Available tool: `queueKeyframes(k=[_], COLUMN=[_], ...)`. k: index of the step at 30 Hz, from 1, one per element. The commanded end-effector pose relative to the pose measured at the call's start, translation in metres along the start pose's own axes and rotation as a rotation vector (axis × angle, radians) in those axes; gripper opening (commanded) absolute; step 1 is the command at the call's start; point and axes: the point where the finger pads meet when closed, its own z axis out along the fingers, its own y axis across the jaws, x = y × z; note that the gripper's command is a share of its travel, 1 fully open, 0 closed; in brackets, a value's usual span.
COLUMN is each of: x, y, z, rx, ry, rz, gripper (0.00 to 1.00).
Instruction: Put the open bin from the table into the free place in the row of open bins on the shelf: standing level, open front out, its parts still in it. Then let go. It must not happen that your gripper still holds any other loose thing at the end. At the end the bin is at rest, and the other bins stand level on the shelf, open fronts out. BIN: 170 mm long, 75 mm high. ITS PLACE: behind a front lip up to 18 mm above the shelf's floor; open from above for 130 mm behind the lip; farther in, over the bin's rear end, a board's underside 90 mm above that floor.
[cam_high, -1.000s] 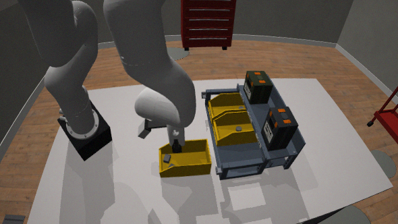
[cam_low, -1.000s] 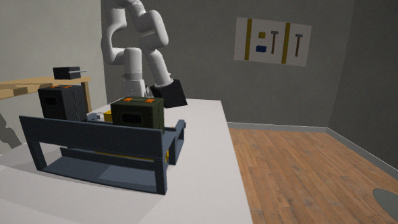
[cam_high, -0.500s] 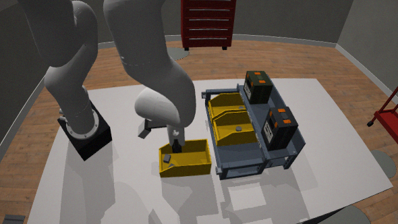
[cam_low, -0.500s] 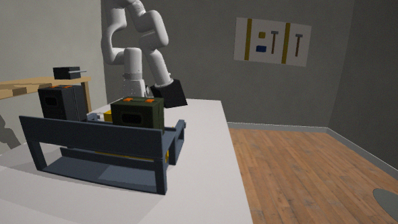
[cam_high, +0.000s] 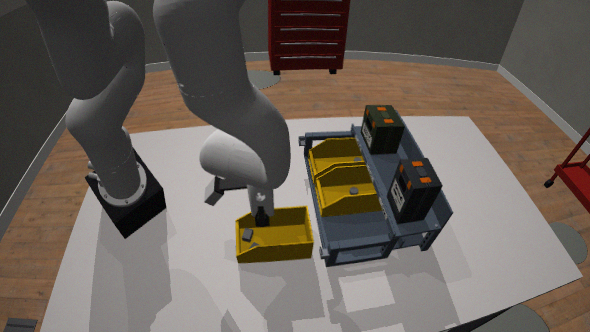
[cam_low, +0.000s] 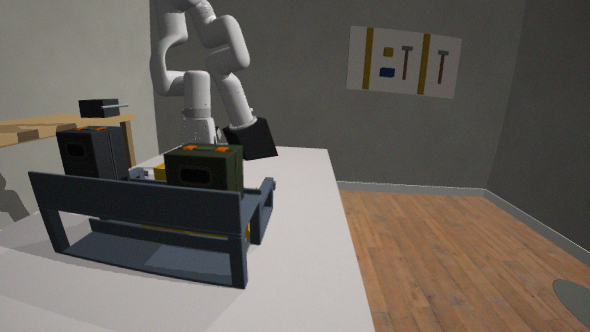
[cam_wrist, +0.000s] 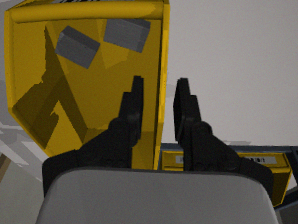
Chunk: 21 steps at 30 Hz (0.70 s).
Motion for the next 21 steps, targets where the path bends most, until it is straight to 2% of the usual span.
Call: queueKeyframes(k=[1,18,21], x=[-0.001,-0.001,-0.001], y=[0.000,0.000,0.000], z=[0.000,0.000,-0.024], rx=[0.000,0.000,0.000], ry=[-0.002,-0.002,-0.003], rz=[0.000,0.000,0.000], gripper=[0.28,0.28,0.28])
